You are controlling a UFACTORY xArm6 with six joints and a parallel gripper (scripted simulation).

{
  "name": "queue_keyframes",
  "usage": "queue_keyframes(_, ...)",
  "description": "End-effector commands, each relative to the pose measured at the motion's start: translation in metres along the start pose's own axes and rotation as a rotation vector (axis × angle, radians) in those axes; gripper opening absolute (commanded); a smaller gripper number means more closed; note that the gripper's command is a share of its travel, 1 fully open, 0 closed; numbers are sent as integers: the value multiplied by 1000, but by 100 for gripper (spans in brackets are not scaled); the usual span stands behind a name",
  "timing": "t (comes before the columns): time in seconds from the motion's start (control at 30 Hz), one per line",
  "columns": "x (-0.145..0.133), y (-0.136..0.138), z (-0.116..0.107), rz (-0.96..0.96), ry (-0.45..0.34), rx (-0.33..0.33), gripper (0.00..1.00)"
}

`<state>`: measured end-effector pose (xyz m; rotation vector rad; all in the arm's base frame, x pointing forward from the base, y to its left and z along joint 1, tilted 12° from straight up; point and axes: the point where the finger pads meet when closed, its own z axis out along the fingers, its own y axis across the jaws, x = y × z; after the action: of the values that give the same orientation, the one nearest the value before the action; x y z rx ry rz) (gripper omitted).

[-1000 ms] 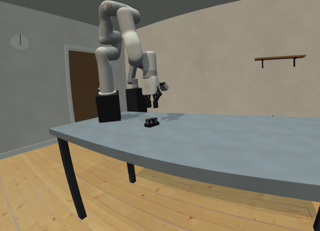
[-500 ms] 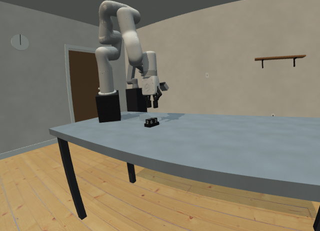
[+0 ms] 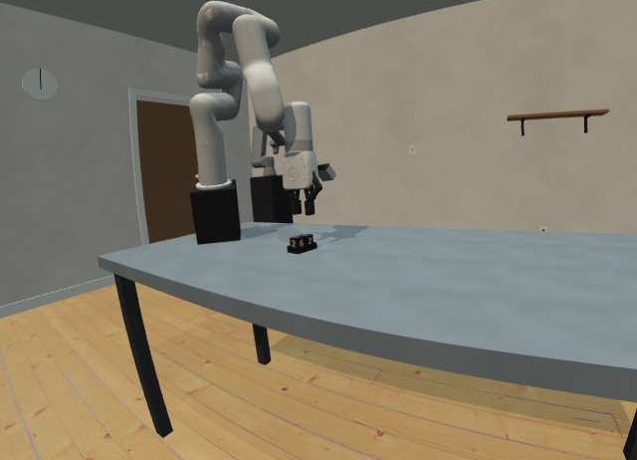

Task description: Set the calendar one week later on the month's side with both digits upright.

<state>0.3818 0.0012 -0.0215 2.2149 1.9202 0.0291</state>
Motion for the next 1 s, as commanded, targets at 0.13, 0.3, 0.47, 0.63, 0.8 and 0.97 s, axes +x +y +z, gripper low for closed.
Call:
queue_keyframes(0.13, 0, 1, 2, 0, 1, -2, 47)
queue_keyframes(0.3, 0, 1, 4, 0, 1, -2, 47)
queue_keyframes(0.47, 0, 1, 9, 0, 1, -2, 47)
queue_keyframes(0.63, 0, 2, 15, 0, 1, -2, 47)
queue_keyframes(0.8, 0, 2, 20, 0, 1, -2, 47)
queue_keyframes(0.97, 0, 2, 27, 0, 1, -2, 47)
